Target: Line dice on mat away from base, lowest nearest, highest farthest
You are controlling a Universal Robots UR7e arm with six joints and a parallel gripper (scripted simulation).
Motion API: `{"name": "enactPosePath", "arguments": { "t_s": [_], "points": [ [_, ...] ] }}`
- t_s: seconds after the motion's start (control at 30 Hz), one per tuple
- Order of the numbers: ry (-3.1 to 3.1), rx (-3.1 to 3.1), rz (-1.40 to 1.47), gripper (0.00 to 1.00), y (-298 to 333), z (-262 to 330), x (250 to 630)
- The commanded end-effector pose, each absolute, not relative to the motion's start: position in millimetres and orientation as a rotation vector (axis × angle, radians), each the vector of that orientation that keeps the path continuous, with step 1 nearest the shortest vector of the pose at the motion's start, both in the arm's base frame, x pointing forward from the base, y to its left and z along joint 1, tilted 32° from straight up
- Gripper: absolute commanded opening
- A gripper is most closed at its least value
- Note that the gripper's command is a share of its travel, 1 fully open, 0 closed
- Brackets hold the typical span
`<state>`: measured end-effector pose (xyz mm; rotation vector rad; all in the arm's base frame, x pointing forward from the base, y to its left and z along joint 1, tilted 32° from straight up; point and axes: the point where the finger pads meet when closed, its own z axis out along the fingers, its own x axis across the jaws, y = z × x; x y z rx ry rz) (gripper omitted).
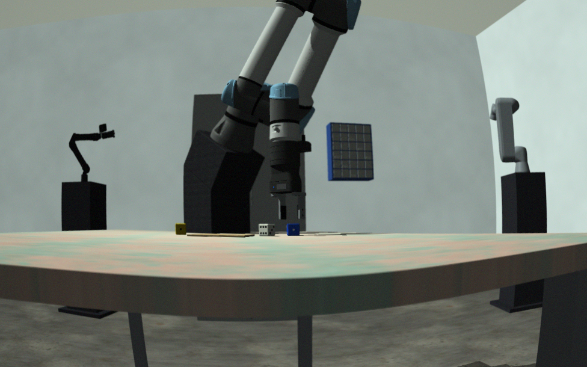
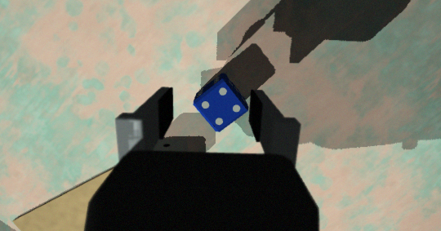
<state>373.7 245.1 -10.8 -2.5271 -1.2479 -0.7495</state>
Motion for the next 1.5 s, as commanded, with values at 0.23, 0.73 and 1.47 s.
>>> {"name": "enactPosePath", "arguments": {
  "t_s": [0.23, 0.73, 1.47],
  "points": [
    [-1.248, -2.527, -0.751, 1.00, 245.1, -10.5, 373.9],
    [-1.248, -2.527, -0.751, 1.00, 244.3, -8.9, 373.3],
    [-1.248, -2.527, -0.751, 1.00, 231.6, 17.3, 362.6]
  ]
}}
